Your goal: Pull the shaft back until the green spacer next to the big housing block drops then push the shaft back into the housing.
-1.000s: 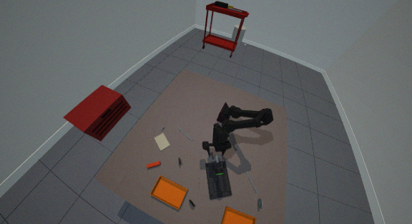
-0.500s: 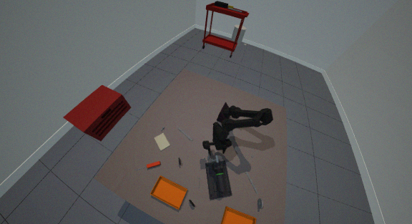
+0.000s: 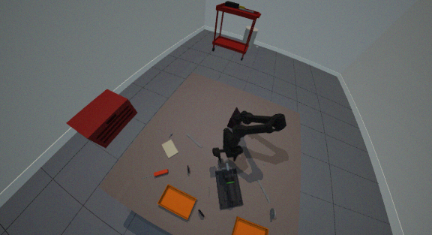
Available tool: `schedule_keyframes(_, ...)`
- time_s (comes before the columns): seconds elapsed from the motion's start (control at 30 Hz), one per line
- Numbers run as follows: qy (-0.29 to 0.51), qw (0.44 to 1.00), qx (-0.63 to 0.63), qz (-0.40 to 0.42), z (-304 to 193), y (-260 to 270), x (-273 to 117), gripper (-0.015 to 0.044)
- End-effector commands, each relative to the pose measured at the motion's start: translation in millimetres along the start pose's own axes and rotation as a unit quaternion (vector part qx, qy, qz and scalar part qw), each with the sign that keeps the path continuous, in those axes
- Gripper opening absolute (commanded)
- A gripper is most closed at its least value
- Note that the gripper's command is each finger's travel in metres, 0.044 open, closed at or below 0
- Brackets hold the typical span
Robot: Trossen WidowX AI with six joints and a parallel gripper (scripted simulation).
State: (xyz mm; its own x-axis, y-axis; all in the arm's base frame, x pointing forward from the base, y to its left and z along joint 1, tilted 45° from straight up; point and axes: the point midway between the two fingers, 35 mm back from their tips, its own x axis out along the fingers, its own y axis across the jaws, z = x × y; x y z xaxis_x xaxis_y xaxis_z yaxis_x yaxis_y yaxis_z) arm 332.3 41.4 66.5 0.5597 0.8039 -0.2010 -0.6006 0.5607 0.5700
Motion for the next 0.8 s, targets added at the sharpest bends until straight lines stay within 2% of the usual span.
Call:
schedule_keyframes(0.0,0.000,1.000,-0.003,0.003,-0.4,0.8,-0.1,0.0440)
schedule_keyframes(0.77,0.000,1.000,-0.003,0.003,1.8,0.8,2.3,0.0440)
